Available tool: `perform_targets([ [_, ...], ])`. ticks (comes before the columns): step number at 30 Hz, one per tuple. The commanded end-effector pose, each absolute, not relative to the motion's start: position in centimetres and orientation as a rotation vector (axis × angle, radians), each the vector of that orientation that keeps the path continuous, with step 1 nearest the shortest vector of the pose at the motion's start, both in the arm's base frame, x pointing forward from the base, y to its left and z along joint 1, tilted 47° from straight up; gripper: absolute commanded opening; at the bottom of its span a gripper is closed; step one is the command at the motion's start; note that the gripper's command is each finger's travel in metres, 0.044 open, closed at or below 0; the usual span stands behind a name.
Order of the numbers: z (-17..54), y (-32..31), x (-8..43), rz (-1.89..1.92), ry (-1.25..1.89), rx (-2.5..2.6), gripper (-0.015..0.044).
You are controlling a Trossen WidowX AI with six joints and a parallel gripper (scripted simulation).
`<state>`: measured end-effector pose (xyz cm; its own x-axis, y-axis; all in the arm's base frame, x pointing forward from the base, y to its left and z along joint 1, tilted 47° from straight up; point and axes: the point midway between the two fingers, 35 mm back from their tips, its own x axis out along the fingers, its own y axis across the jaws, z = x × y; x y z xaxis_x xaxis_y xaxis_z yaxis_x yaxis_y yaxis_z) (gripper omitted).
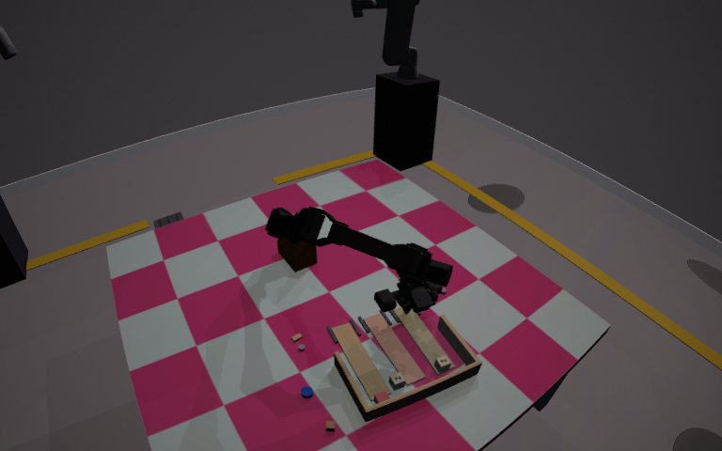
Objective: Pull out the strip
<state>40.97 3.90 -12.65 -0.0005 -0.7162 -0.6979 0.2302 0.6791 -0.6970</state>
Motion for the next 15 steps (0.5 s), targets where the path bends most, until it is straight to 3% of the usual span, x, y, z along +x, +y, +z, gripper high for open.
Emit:
perform_targets([
  [1, -12.79, 3.67, 40.94, -0.783, 1.381, -0.450, 0.0000],
  [15, -12.88, 3.59, 40.93, -0.783, 1.381, -0.451, 0.0000],
])
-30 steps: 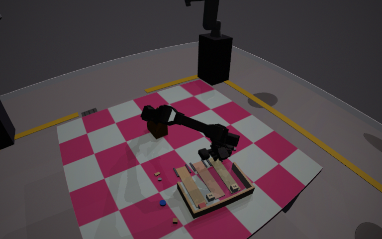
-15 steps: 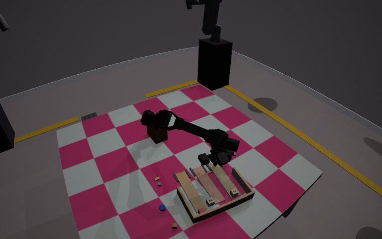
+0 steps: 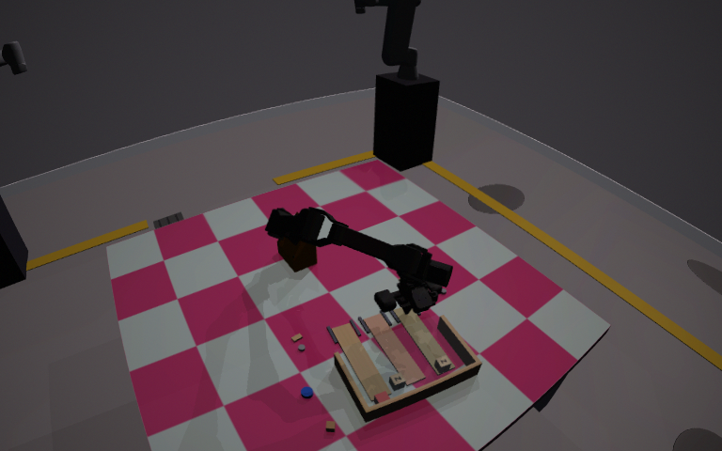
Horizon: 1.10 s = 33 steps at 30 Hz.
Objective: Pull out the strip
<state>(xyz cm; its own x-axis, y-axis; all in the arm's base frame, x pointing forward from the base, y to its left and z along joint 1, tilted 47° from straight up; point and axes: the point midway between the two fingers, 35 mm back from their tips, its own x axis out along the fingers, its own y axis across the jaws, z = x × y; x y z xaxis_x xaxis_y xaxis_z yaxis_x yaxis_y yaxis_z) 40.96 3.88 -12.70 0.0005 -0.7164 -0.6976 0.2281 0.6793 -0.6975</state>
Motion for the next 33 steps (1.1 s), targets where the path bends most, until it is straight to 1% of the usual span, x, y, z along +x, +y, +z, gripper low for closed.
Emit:
perform_targets([
  [1, -12.9, 3.6, 40.9, -0.783, 1.381, -0.451, 0.0000],
  [33, -13.9, 4.3, 36.2, -0.783, 1.384, -0.451, 0.0000],
])
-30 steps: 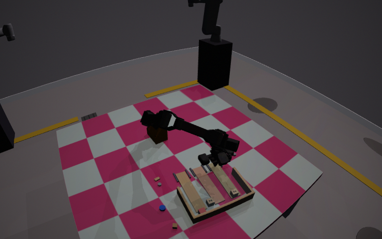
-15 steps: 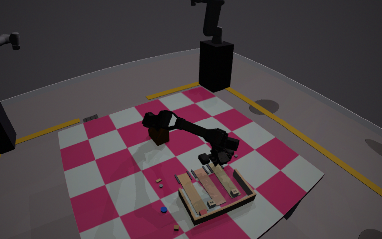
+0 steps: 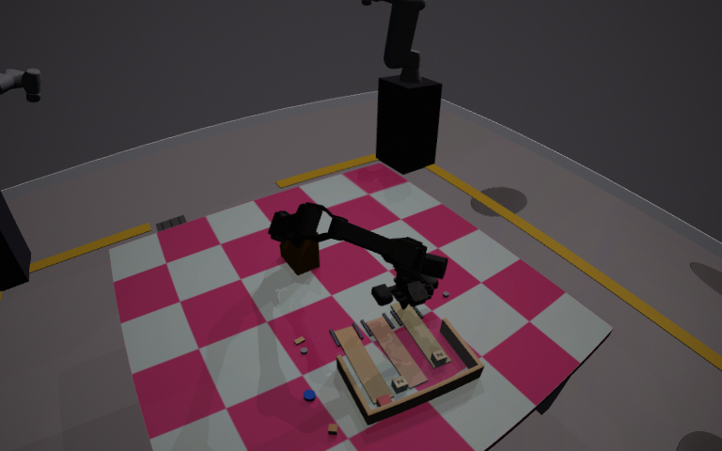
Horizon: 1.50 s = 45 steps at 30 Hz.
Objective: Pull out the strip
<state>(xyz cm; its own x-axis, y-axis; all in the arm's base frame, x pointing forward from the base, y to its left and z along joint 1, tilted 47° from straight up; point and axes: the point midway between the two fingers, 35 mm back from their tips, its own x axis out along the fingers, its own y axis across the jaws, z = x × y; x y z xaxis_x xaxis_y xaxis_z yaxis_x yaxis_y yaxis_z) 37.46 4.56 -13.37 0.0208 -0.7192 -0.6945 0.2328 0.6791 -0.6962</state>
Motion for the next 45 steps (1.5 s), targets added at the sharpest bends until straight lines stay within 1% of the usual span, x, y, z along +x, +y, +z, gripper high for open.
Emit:
perform_targets([
  [1, -13.9, 4.3, 36.0, -0.783, 1.384, -0.451, 0.0000],
  [45, -15.0, 5.3, 29.6, -0.781, 1.386, -0.451, 0.0000],
])
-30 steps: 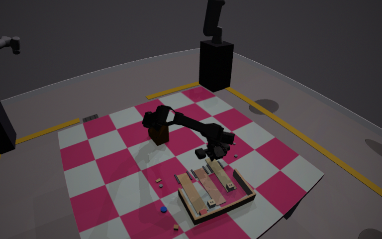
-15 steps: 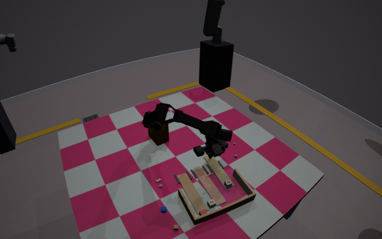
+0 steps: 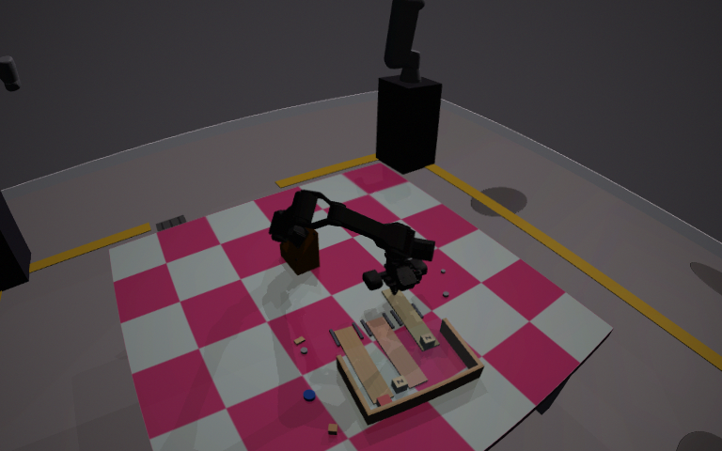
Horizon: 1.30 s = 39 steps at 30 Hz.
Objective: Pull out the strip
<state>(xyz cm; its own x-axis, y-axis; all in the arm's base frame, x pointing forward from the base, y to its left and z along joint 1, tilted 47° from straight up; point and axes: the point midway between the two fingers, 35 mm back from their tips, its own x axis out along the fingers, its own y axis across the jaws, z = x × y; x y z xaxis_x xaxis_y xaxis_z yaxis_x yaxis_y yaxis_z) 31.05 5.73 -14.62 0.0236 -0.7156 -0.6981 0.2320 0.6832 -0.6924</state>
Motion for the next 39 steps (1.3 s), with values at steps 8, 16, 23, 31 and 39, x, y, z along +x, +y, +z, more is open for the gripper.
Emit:
perform_targets([
  [8, -15.2, 5.5, 28.4, -0.781, 1.387, -0.451, 0.0000],
  [16, -15.4, 5.7, 27.3, -0.781, 1.388, -0.451, 0.0000],
  [23, -15.6, 5.9, 26.2, -0.780, 1.388, -0.451, 0.0000],
  [31, -15.8, 6.1, 25.1, -0.780, 1.389, -0.451, 0.0000],
  [39, -15.9, 6.2, 24.0, -0.780, 1.389, -0.451, 0.0000],
])
